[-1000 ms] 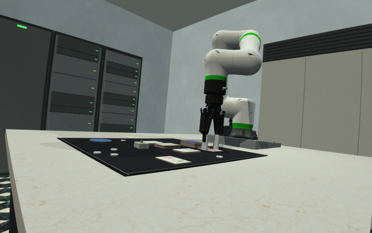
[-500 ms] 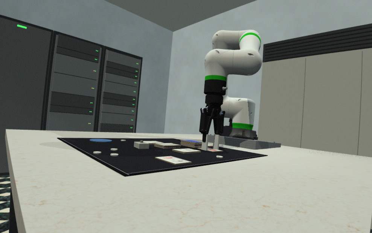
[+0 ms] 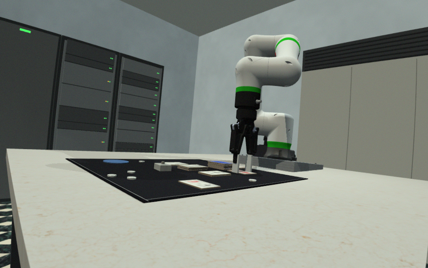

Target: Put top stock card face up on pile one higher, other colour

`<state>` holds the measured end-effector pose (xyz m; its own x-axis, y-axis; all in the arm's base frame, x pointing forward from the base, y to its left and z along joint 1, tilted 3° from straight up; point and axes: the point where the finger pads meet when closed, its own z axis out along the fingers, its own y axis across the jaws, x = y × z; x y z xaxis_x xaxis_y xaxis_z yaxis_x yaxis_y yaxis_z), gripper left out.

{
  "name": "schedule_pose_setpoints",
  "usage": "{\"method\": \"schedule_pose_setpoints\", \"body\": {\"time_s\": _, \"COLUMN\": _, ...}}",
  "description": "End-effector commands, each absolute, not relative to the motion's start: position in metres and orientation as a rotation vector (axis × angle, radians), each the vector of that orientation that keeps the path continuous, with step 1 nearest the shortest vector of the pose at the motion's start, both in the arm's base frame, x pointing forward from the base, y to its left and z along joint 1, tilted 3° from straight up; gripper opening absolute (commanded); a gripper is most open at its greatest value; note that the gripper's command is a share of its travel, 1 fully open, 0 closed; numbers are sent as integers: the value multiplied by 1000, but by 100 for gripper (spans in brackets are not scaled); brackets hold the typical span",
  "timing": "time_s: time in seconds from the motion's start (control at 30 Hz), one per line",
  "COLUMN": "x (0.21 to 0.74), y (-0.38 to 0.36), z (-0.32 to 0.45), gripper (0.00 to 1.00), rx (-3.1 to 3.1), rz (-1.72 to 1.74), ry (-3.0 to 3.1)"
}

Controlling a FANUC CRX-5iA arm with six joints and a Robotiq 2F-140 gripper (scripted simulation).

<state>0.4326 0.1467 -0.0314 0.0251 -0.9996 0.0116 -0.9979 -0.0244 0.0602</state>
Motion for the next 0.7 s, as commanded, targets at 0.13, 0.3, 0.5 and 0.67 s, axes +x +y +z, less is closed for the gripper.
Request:
{"method": "schedule_pose_setpoints", "body": {"time_s": 0.13, "x": 433, "y": 147, "z": -21, "gripper": 41, "rx": 2212, "rz": -52, "ry": -2158}}
{"method": "schedule_pose_setpoints", "body": {"time_s": 0.3, "x": 434, "y": 147, "z": -12, "gripper": 41, "rx": 2212, "rz": -52, "ry": -2158}}
{"method": "schedule_pose_setpoints", "body": {"time_s": 0.5, "x": 435, "y": 147, "z": 4, "gripper": 41, "rx": 2212, "rz": -52, "ry": -2158}}
{"method": "schedule_pose_setpoints", "body": {"time_s": 0.67, "x": 435, "y": 147, "z": 8, "gripper": 41, "rx": 2212, "rz": -52, "ry": -2158}}
